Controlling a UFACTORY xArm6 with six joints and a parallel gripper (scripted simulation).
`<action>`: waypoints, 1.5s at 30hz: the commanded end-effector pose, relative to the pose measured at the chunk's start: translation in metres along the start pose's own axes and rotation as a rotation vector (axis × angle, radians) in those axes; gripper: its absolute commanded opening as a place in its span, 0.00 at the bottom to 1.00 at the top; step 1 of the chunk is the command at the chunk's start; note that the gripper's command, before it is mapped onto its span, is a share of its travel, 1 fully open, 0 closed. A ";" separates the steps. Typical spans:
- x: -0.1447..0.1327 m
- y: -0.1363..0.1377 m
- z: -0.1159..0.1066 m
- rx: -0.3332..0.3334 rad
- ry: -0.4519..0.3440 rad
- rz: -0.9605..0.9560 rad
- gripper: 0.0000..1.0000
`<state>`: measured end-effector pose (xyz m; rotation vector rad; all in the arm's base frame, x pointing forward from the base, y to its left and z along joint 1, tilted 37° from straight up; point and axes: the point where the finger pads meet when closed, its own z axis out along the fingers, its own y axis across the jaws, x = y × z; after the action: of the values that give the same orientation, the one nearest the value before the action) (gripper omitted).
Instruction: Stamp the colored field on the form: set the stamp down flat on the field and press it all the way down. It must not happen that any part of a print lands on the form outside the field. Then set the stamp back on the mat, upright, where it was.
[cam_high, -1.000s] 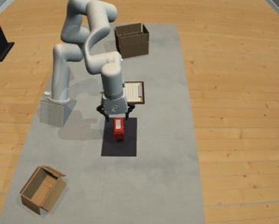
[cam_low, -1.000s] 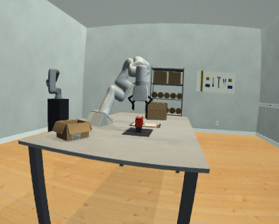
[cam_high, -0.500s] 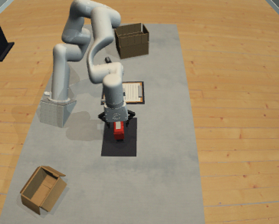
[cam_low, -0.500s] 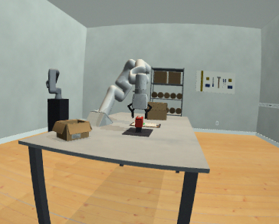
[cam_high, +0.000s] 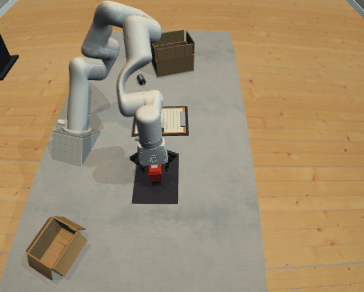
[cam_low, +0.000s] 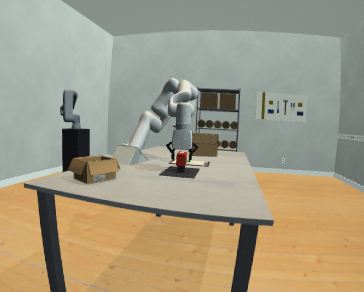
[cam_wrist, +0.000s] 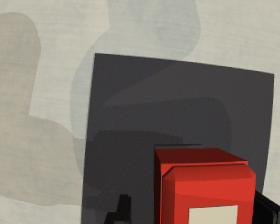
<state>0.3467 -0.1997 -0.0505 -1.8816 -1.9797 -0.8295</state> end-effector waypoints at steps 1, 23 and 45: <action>-0.001 0.001 0.000 -0.002 -0.003 -0.001 0.89; -0.001 0.001 0.000 -0.002 -0.003 -0.001 0.29; -0.001 0.001 0.000 -0.002 -0.003 -0.001 0.29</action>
<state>0.3469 -0.1992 -0.0513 -1.8817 -1.9798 -0.8296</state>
